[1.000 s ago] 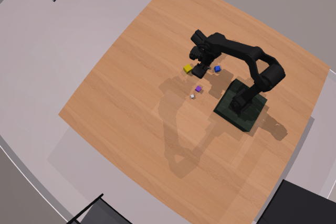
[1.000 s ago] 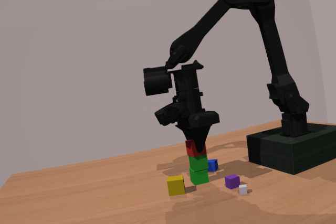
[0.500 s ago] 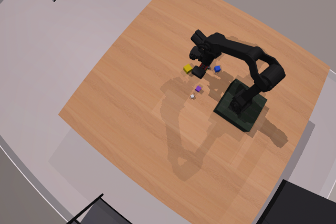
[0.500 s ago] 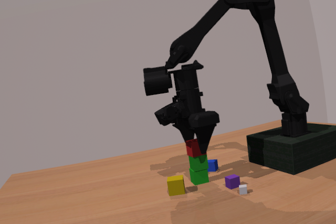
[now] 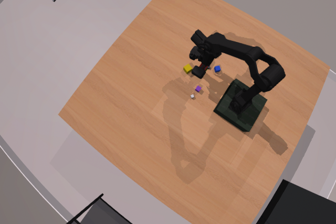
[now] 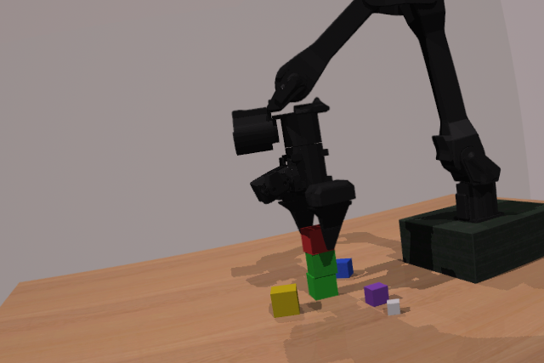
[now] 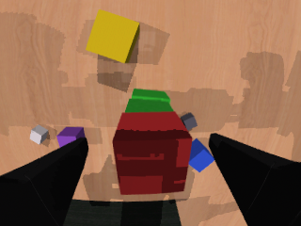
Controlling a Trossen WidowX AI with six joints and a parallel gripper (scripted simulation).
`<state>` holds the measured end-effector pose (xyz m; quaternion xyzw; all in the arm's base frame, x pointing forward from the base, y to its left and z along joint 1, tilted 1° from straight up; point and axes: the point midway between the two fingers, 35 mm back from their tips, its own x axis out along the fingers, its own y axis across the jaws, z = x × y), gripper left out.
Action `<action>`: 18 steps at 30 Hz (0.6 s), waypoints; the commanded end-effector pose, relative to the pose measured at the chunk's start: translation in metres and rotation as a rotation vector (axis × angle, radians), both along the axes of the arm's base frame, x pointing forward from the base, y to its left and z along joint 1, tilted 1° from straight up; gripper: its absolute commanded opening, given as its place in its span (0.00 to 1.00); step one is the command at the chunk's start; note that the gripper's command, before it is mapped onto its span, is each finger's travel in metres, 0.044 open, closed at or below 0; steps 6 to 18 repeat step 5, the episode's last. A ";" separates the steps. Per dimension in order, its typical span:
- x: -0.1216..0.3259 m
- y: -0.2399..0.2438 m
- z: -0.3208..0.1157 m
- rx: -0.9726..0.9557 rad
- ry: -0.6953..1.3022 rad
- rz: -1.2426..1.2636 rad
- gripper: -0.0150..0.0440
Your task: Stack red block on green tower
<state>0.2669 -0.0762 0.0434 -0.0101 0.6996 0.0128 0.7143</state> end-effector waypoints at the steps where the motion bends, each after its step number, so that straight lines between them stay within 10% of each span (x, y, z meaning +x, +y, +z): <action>1: 0.000 0.000 0.000 0.000 0.000 0.000 1.00; 18: 0.000 0.000 0.000 0.000 0.000 0.000 1.00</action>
